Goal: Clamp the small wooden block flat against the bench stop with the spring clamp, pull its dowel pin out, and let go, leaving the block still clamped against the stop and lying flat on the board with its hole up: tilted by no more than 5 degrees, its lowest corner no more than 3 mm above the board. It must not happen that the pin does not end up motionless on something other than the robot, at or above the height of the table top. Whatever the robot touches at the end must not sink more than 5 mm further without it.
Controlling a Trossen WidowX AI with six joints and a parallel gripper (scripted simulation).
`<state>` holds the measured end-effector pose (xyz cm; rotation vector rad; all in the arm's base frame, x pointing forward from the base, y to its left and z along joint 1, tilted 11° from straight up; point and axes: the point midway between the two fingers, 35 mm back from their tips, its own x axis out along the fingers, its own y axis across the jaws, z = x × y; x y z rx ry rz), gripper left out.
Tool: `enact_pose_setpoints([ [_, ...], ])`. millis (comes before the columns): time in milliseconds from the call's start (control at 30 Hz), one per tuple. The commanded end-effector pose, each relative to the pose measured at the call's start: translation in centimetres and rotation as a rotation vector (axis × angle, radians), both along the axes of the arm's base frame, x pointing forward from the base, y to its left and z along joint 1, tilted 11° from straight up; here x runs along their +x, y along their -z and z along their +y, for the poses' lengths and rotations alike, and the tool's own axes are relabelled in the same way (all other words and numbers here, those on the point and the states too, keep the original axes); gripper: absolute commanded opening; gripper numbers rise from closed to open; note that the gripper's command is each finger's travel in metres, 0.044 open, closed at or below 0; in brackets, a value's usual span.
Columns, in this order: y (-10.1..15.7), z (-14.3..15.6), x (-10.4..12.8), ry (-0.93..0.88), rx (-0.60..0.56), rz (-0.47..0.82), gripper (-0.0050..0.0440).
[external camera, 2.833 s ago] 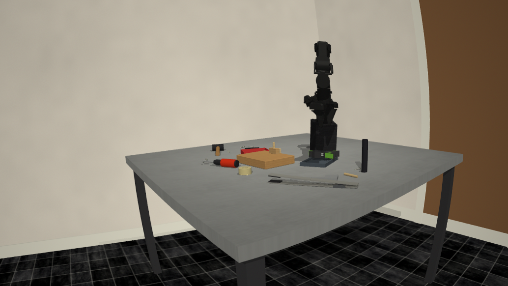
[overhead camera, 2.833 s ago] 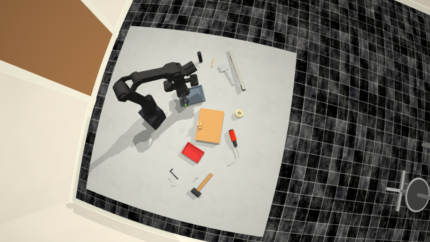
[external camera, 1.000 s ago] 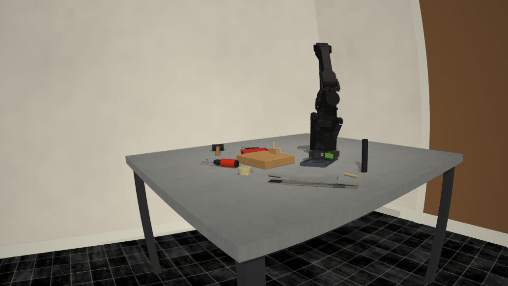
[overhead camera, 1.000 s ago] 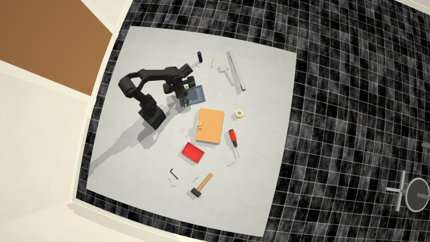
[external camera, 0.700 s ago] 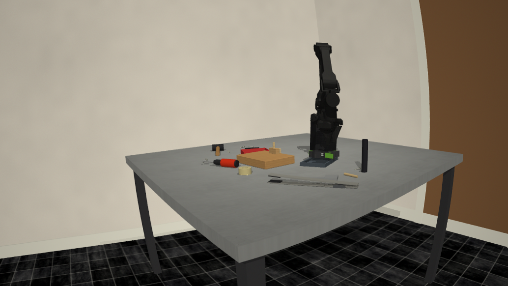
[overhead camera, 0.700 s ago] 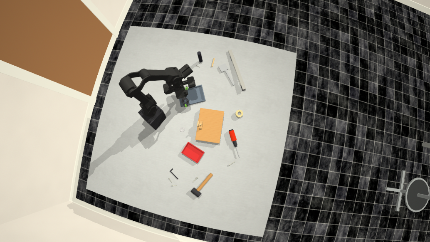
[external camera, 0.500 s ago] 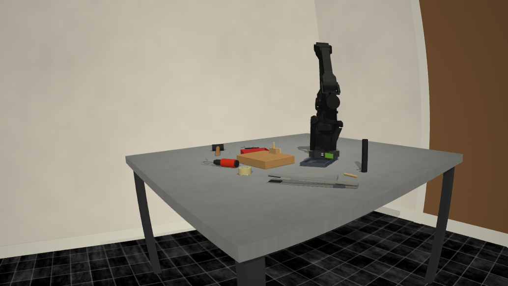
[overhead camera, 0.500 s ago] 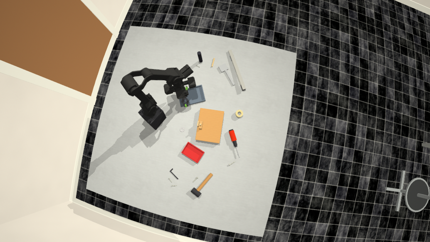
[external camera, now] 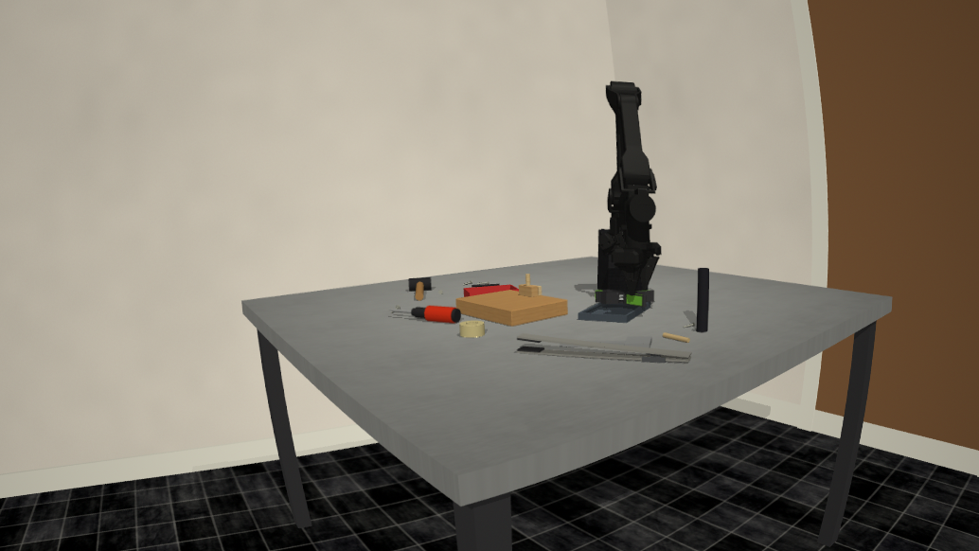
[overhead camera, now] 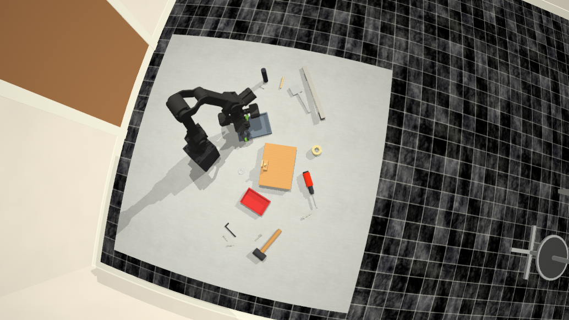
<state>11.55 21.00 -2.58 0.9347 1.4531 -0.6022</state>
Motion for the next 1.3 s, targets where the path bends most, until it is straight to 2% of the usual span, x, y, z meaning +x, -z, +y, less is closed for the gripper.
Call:
enact_pose_setpoints([
  [0, 0.7, -0.3, -0.1, 0.005, -0.012, 0.005, 0.0440],
  [400, 2.0, 0.0, 0.0, 0.005, -0.012, 0.005, 0.0440],
  [1100, 2.0, 0.0, 0.0, 0.005, -0.012, 0.005, 0.0440],
  [1267, 1.9, 0.0, 0.0, 0.000, -0.010, 0.006, 0.0390],
])
